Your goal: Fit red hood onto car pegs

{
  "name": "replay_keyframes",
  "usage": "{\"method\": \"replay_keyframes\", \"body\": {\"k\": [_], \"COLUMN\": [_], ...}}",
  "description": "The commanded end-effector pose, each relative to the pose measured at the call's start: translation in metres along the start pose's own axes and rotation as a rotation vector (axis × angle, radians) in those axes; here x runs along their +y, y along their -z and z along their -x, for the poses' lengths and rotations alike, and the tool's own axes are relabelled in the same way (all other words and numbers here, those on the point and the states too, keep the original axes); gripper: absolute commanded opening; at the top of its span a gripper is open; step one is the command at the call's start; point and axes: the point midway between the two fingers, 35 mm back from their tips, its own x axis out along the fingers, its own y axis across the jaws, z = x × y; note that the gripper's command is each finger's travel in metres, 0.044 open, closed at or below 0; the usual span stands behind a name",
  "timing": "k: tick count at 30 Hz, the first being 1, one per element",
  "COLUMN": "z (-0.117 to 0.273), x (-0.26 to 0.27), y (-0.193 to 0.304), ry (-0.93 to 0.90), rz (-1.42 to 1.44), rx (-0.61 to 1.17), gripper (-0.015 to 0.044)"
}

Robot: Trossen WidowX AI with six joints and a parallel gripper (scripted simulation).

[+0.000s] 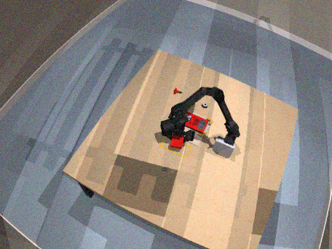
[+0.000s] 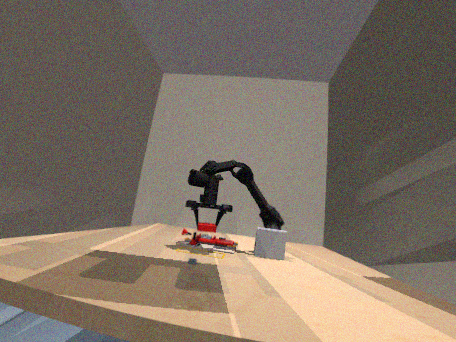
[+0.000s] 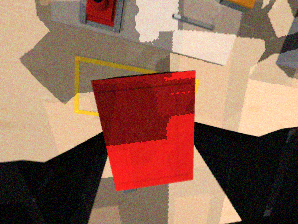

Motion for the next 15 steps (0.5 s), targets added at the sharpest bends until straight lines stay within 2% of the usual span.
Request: {"method": "replay_keyframes", "body": {"k": [1, 15], "z": [0.003, 0.007], "x": [0.003, 0.007], "y": [-0.012, -0.047], "ry": [-0.006, -0.012], "rz": [0.049, 0.255], "rx": [0.003, 0.010], "gripper": [0.0000, 0.0000]}}
